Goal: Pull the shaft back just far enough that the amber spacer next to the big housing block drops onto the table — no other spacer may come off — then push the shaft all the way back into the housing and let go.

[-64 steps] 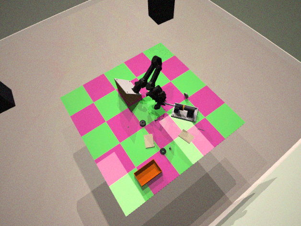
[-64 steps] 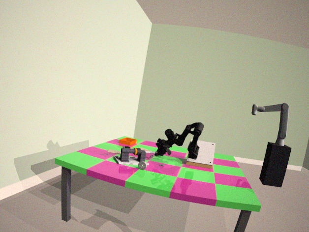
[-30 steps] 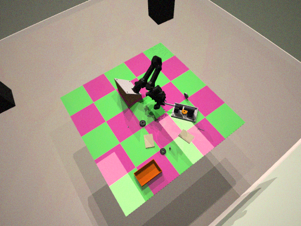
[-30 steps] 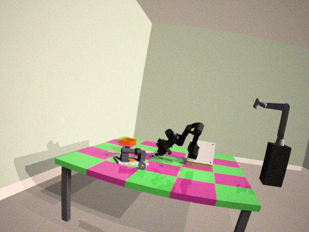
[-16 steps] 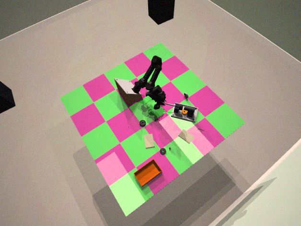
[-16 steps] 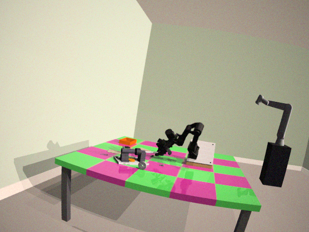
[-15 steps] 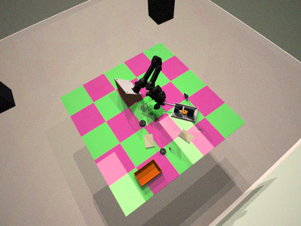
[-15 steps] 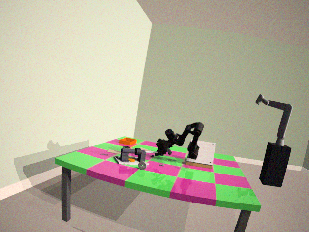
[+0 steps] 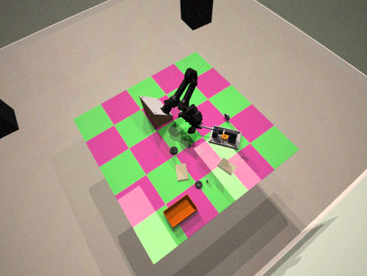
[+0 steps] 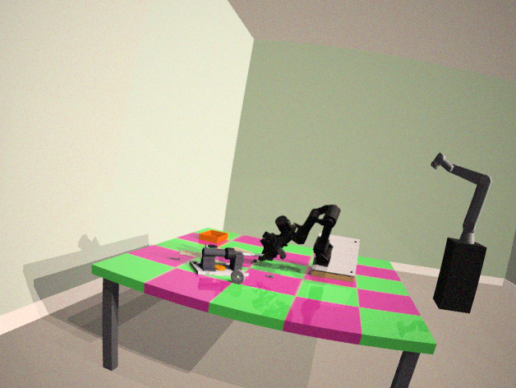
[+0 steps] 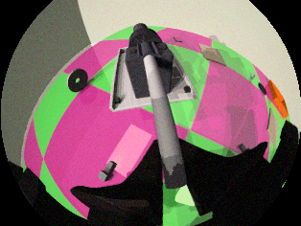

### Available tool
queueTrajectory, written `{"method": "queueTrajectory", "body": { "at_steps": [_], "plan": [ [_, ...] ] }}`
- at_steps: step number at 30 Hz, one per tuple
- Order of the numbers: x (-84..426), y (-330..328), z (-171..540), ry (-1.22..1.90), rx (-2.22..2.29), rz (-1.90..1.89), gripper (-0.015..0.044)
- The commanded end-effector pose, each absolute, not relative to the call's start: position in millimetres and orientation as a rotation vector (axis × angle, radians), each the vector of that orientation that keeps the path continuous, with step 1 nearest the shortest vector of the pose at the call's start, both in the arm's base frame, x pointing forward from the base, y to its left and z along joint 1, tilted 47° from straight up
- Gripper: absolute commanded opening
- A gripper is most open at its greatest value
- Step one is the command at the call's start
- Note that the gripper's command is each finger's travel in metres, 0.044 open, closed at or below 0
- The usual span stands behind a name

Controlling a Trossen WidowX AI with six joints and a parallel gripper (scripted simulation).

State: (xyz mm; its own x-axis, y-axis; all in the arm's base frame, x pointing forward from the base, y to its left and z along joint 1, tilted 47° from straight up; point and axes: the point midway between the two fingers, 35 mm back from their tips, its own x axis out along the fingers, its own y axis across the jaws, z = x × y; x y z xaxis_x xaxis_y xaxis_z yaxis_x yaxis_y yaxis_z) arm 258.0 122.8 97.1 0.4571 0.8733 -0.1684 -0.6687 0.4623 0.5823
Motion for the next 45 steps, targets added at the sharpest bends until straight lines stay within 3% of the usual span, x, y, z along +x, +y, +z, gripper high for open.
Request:
{"method": "queueTrajectory", "body": {
  "at_steps": [1, 45],
  "plan": [
    [259.7, 123.6, 98.5, 0.485, 0.475, 0.996, 0.0],
    [268.8, 129.7, 103.9, 0.485, 0.475, 0.996, 0.0]
  ]
}}
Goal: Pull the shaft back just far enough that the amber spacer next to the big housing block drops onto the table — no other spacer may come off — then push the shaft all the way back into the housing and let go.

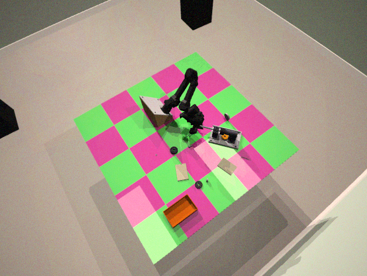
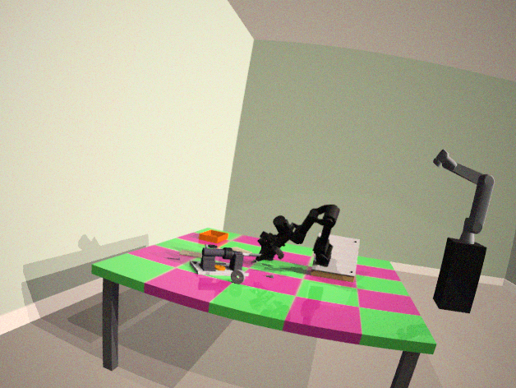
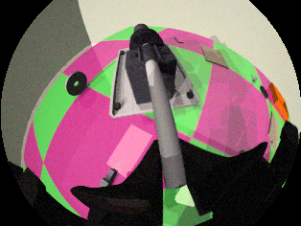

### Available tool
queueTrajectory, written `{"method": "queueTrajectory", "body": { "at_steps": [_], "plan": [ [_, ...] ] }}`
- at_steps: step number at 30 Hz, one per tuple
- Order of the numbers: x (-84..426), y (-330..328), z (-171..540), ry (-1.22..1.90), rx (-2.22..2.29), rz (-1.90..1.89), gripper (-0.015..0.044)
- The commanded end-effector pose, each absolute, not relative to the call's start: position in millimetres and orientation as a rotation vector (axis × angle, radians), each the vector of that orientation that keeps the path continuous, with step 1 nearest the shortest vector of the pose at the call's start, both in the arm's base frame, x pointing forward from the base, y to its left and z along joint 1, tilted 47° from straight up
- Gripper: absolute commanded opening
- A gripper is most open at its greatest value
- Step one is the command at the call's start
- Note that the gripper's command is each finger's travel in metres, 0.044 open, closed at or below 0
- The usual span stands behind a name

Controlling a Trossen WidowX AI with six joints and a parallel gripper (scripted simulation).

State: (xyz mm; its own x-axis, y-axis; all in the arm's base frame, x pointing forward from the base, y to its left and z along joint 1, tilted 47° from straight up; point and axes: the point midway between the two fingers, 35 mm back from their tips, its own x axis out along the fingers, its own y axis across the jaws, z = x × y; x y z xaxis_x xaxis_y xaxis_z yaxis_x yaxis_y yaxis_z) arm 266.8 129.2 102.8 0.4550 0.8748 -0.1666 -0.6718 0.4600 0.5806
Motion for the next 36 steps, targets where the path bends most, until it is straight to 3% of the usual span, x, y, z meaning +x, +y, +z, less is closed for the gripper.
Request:
{"method": "queueTrajectory", "body": {
  "at_steps": [1, 36],
  "plan": [
    [269.0, 129.8, 104.0, 0.485, 0.475, 0.996, 0.0],
    [275.9, 134.8, 108.5, 0.484, 0.475, 0.996, 0.0]
  ]
}}
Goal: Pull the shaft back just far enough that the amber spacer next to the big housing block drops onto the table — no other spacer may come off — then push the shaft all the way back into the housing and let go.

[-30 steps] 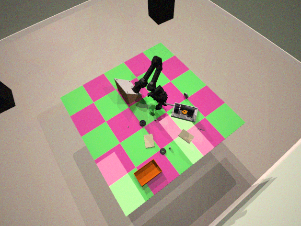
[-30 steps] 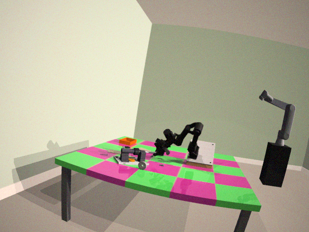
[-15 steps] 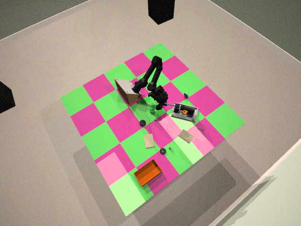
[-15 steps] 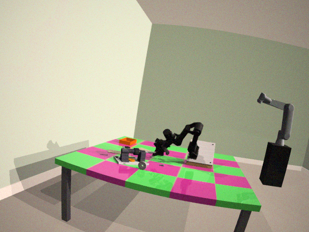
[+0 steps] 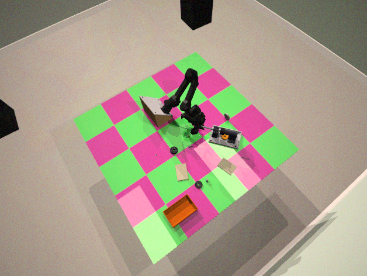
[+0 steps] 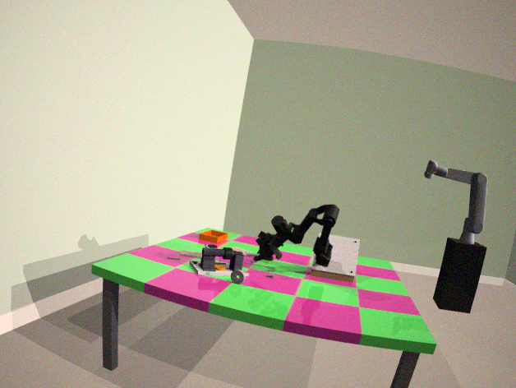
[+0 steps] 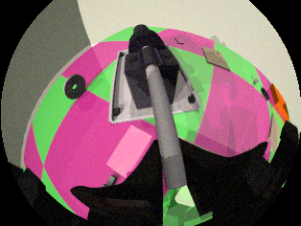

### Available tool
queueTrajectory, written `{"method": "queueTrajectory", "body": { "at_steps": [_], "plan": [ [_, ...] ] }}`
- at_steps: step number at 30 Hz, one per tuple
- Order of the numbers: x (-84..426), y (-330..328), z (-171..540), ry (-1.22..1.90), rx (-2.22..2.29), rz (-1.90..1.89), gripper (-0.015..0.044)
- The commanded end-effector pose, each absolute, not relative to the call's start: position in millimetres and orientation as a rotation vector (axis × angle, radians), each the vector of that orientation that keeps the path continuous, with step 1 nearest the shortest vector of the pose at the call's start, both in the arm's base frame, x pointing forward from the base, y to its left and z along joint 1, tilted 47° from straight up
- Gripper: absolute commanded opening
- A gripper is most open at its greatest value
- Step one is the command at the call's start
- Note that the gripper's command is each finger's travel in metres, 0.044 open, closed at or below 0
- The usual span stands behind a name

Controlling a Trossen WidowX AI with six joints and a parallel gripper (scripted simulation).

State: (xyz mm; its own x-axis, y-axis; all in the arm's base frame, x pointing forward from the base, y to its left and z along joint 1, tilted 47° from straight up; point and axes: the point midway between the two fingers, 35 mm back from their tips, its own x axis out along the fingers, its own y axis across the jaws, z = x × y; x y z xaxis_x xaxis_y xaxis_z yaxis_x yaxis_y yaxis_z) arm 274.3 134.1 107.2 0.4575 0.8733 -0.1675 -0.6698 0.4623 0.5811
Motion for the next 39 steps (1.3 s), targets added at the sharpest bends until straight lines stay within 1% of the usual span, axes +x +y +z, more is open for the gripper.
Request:
{"method": "queueTrajectory", "body": {
  "at_steps": [1, 39],
  "plan": [
    [276.1, 135.0, 108.7, 0.484, 0.475, 0.996, 0.0],
    [283.7, 140.3, 113.5, 0.483, 0.475, 0.996, 0.0]
  ]
}}
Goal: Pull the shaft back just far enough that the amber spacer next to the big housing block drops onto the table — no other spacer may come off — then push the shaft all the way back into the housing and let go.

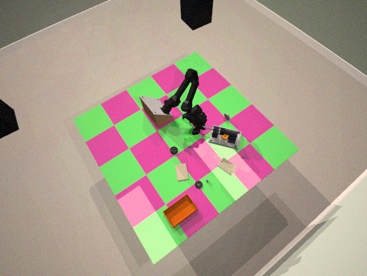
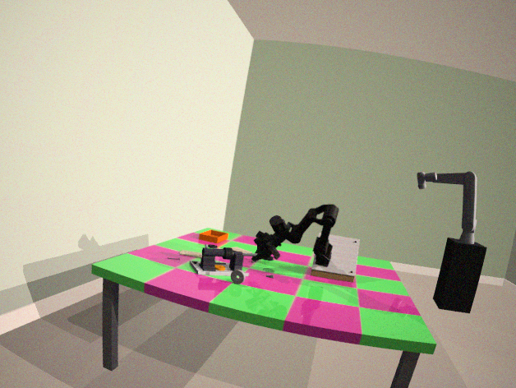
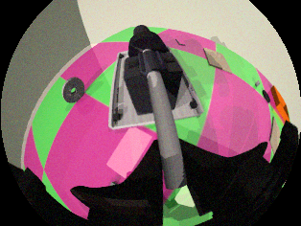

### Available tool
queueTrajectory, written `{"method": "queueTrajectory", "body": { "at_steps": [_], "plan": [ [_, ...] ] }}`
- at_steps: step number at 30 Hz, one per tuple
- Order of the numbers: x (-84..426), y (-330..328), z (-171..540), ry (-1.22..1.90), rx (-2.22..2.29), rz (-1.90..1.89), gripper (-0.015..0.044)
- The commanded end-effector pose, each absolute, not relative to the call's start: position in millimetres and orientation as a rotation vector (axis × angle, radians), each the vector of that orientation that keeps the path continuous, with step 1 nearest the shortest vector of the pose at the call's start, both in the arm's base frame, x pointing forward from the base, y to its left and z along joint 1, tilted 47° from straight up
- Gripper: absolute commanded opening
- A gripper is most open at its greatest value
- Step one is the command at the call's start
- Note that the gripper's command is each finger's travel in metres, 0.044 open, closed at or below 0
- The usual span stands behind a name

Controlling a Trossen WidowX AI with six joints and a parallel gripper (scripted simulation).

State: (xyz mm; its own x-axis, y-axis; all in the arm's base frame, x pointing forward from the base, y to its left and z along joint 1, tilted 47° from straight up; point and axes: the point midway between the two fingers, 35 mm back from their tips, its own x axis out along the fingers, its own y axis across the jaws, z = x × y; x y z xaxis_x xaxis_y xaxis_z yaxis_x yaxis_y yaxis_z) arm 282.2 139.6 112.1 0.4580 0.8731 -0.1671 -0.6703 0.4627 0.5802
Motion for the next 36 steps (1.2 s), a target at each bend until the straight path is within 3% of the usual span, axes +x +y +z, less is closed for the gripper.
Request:
{"method": "queueTrajectory", "body": {
  "at_steps": [1, 36],
  "plan": [
    [283.9, 140.5, 113.6, 0.483, 0.475, 0.996, 0.0],
    [290.9, 145.4, 118.1, 0.483, 0.475, 0.996, 0.0]
  ]
}}
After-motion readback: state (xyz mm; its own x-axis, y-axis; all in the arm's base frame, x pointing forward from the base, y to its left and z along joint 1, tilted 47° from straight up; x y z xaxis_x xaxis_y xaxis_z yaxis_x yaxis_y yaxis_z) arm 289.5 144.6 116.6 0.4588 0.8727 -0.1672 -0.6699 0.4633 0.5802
